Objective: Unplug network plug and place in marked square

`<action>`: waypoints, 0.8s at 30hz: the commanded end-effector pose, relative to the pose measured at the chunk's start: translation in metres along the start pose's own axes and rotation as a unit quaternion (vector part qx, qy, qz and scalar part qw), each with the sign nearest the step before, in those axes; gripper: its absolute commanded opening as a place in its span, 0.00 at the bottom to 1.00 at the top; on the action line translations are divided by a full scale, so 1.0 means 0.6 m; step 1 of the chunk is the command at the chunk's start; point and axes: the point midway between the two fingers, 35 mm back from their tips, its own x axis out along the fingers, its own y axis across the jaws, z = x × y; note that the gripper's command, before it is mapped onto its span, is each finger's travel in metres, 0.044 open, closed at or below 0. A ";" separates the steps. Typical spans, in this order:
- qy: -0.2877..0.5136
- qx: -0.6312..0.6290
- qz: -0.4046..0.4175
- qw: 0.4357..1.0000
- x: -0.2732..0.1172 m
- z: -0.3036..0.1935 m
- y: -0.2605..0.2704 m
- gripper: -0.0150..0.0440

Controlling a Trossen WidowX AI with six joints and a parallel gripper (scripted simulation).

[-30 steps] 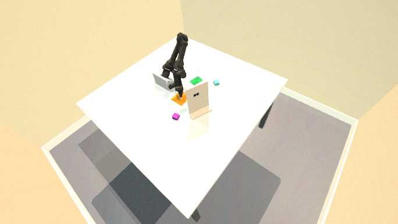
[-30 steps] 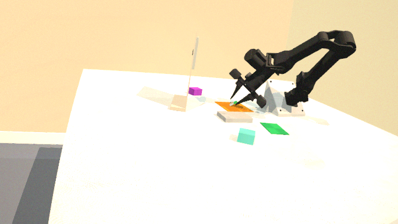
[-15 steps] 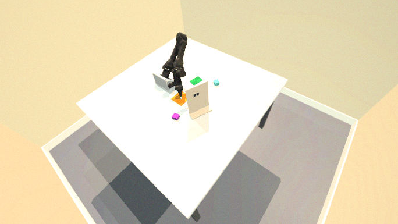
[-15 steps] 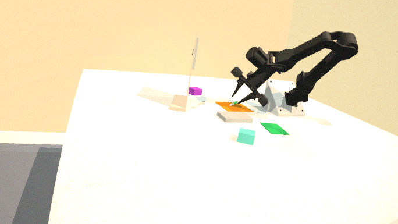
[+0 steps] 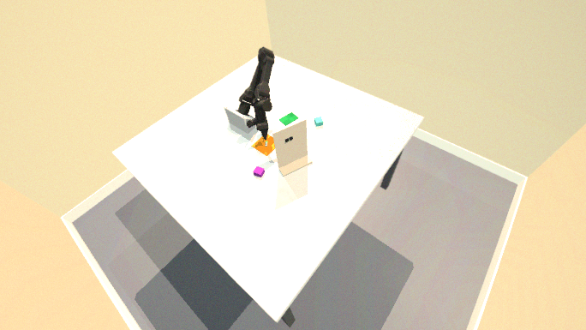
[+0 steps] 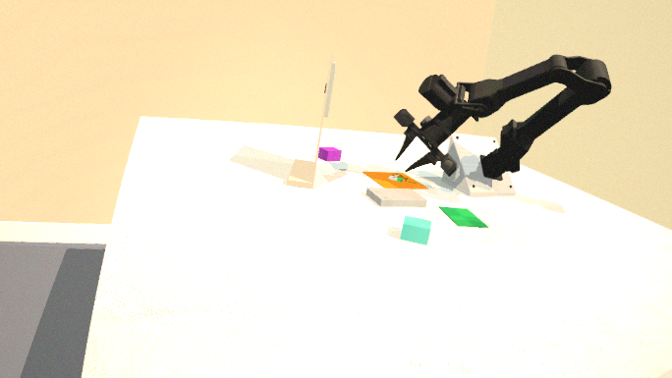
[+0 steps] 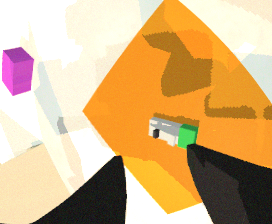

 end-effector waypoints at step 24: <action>-0.001 -0.003 0.000 1.000 -0.047 -0.001 0.035 0.52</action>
